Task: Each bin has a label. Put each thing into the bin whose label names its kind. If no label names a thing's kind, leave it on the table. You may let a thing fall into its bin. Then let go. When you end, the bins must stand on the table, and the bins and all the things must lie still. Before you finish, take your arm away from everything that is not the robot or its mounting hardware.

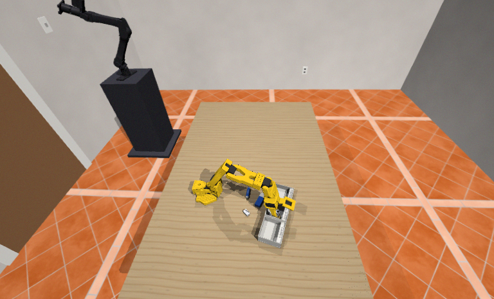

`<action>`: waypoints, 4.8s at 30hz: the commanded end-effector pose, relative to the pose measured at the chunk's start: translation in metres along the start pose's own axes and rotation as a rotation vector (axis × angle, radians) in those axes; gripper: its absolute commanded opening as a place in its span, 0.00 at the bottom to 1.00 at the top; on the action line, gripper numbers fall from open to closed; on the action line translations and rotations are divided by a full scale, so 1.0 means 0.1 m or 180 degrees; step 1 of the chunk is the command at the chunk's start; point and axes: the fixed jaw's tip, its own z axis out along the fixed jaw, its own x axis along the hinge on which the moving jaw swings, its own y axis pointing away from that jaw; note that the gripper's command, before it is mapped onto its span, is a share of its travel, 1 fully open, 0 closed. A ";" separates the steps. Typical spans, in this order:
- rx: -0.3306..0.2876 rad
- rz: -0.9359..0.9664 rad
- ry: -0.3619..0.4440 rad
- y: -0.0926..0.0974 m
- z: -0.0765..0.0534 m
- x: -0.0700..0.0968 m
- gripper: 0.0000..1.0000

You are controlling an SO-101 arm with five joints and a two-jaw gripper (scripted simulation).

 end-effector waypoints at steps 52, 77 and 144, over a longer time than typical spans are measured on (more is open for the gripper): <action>0.0015 0.0184 -0.0102 -0.06 -0.61 -0.02 0.18; 0.0208 0.1594 0.0637 -0.36 -0.69 0.87 0.22; 0.0215 0.1600 0.0727 -0.36 -0.30 0.98 0.22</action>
